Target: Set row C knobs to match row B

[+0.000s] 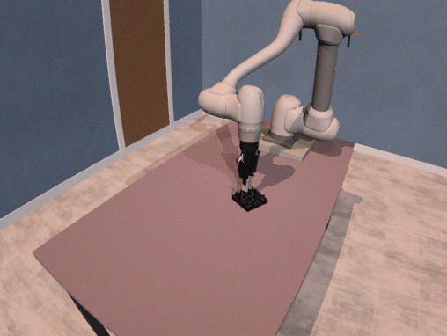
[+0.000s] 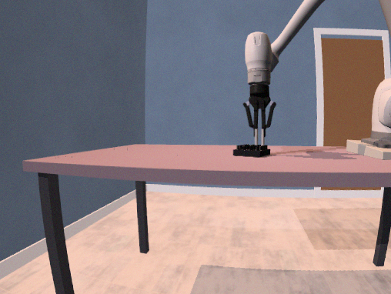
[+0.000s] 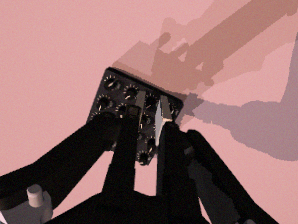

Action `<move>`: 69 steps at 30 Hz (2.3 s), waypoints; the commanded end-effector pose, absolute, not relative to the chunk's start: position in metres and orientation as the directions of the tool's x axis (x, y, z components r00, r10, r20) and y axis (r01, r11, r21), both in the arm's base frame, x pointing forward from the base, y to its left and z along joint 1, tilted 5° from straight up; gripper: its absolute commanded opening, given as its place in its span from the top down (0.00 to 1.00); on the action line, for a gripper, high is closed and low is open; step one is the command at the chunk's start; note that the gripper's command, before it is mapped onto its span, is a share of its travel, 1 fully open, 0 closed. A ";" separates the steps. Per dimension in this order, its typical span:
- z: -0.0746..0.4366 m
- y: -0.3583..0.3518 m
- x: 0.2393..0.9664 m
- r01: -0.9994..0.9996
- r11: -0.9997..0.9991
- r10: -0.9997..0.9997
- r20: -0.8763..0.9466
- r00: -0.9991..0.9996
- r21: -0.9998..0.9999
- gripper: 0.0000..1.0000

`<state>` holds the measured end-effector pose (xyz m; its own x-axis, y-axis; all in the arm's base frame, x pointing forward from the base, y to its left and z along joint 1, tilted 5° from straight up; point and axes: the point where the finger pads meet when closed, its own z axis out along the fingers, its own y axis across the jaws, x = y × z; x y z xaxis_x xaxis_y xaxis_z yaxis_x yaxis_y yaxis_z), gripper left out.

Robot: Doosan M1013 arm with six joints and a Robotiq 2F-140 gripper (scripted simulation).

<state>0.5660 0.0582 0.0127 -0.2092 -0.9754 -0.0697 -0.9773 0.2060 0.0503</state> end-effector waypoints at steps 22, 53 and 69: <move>0.047 0.055 0.567 -0.977 0.206 -0.975 -0.070 -0.209 0.050 0.88; 0.124 0.049 0.570 -0.977 0.206 -0.975 -0.070 -0.209 0.050 0.00; 0.145 0.048 0.571 -0.977 0.206 -0.975 -0.070 -0.209 0.050 0.00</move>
